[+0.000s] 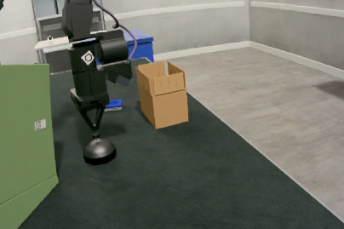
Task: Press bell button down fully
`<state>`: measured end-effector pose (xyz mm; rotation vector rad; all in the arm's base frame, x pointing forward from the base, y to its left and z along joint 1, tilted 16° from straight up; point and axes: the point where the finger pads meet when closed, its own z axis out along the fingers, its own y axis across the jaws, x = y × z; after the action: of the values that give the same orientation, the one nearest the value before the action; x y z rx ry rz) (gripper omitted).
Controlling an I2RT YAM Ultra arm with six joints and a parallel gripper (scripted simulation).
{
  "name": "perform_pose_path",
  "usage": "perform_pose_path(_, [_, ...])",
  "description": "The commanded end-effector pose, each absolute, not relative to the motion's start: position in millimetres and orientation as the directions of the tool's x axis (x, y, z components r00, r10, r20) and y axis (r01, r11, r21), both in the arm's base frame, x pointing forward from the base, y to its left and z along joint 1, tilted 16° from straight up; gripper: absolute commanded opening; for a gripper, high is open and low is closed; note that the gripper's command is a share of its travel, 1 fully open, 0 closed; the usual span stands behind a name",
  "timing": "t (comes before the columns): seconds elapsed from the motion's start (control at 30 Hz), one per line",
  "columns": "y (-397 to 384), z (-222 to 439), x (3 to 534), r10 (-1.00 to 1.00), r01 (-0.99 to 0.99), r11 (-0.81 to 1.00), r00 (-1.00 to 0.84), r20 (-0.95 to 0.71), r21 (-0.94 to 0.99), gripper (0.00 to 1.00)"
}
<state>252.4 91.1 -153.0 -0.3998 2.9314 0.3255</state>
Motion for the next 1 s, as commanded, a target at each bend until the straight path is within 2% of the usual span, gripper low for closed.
perform_pose_path(0.0, [88.0,-149.2,255.4,-0.228,-0.269,0.945,-0.95,-0.214,0.188,0.0])
perform_pose_path(0.97, [87.0,-147.5,254.9,-0.227,-0.269,0.945,-0.949,-0.219,0.188,0.0])
